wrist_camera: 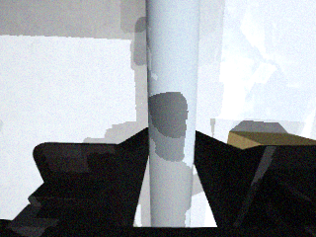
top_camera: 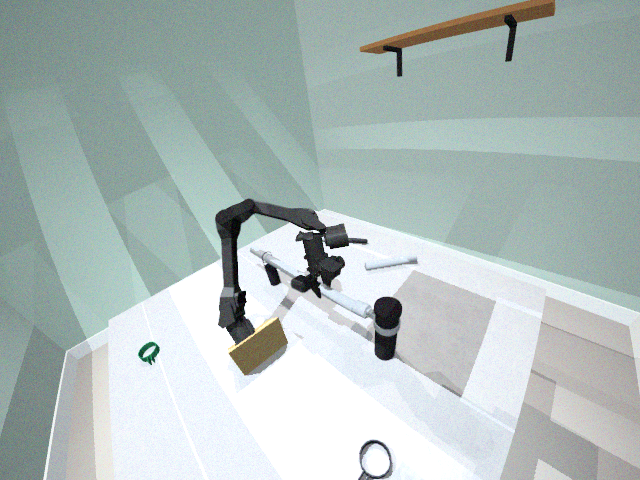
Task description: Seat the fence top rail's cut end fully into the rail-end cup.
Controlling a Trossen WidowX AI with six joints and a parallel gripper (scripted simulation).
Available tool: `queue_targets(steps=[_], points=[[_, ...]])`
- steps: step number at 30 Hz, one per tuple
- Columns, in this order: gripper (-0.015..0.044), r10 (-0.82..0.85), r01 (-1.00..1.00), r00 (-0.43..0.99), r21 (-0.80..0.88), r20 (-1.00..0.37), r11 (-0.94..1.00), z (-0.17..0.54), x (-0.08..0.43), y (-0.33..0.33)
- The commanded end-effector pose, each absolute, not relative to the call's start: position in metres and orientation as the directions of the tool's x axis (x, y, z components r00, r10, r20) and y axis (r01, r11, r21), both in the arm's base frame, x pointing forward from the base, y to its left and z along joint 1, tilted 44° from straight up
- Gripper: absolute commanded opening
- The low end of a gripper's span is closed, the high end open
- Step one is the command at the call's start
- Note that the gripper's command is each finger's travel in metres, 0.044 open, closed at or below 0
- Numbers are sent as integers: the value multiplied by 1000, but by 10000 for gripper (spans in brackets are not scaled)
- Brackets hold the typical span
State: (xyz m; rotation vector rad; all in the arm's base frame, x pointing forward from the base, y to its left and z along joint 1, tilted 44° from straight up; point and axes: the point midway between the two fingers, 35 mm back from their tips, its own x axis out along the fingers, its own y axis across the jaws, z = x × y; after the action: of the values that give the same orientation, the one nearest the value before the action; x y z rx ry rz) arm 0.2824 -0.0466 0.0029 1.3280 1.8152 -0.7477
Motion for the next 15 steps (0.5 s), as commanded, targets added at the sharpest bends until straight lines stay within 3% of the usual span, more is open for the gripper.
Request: queue_targets(steps=[1, 15], points=[[0, 505, 959, -166, -19, -847, 284, 3, 285, -55], [0, 505, 959, -166, -19, -847, 284, 3, 285, -57]])
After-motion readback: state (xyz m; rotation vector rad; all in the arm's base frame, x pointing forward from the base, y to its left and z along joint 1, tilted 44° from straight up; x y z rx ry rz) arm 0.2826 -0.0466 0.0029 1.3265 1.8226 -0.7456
